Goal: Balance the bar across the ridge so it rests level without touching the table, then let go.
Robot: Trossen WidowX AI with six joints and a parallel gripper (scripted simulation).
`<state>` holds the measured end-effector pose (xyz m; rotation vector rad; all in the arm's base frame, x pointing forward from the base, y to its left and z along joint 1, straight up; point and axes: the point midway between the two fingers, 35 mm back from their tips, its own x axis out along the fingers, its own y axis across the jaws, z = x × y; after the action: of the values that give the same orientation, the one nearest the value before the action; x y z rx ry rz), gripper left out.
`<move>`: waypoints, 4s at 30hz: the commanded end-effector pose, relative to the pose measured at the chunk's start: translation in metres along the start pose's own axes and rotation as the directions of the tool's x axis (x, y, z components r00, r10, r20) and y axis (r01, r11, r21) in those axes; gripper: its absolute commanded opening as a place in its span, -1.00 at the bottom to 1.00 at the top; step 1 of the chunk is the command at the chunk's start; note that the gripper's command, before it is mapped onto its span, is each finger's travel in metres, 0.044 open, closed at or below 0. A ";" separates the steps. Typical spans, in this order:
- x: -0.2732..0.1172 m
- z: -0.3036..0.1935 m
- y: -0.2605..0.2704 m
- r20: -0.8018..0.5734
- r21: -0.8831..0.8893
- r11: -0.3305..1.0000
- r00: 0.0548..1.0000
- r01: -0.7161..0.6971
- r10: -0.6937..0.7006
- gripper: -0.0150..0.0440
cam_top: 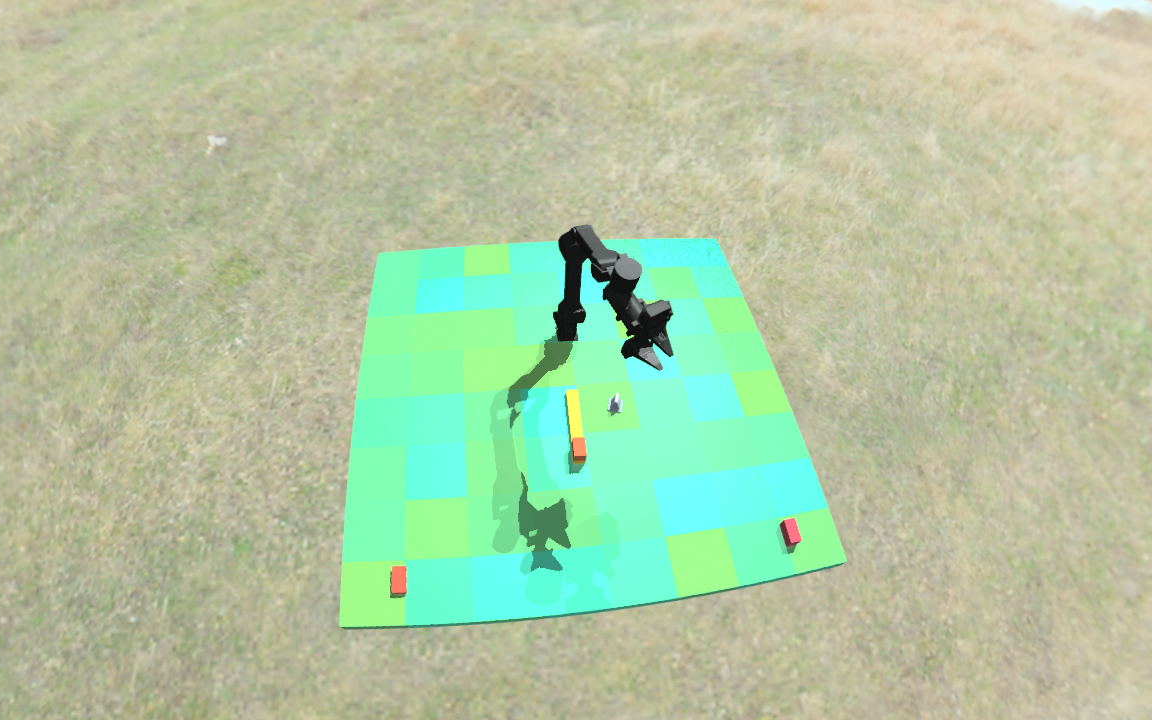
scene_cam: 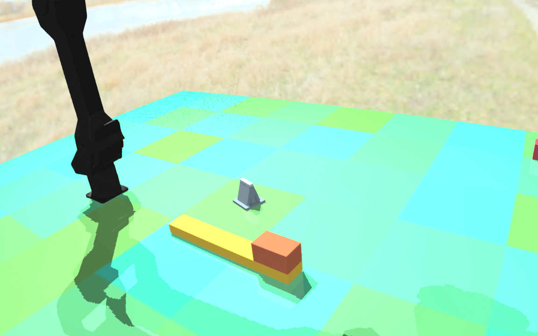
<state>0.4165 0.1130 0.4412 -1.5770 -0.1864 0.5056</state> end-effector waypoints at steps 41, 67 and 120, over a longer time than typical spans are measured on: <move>-0.040 -0.086 0.281 -0.067 -0.778 0.209 0.409 -0.592 0.910 0.58; -0.052 -0.090 0.366 -0.019 -0.878 0.097 0.236 -0.469 0.972 0.58; -0.044 -0.089 0.406 -0.018 -0.876 0.101 0.240 -0.472 0.970 0.04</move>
<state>0.3399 -0.0189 0.0520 -2.2294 0.0616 2.1421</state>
